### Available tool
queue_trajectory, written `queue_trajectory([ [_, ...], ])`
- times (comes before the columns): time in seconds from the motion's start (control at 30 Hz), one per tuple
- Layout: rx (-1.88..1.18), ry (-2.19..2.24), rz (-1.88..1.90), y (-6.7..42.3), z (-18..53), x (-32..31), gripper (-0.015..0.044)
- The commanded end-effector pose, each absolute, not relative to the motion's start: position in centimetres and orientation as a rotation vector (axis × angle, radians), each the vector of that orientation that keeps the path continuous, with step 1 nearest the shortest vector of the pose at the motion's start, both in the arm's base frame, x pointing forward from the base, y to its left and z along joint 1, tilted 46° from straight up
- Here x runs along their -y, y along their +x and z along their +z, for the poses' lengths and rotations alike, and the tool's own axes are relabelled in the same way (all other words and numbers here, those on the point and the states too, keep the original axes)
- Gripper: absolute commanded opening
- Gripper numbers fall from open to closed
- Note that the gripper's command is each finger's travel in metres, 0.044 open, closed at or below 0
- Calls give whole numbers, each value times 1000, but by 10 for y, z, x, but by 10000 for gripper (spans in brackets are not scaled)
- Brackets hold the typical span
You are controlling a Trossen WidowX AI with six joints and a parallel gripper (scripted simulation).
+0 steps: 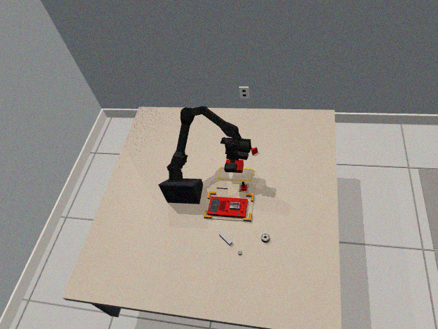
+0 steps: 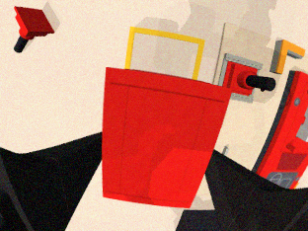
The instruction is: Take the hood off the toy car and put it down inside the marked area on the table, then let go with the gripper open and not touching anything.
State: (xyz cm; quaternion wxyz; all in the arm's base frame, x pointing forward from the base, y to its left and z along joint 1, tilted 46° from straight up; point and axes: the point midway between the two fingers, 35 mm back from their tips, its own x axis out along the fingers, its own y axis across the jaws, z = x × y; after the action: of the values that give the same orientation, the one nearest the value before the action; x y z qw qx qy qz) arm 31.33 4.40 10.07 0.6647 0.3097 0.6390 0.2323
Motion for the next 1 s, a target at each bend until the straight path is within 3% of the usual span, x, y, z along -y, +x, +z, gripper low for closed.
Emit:
queue_trajectory([
  [0.0,-1442,707,525,314,99,-46,0],
  [0.97,-1441,707,526,315,86,-60,0],
])
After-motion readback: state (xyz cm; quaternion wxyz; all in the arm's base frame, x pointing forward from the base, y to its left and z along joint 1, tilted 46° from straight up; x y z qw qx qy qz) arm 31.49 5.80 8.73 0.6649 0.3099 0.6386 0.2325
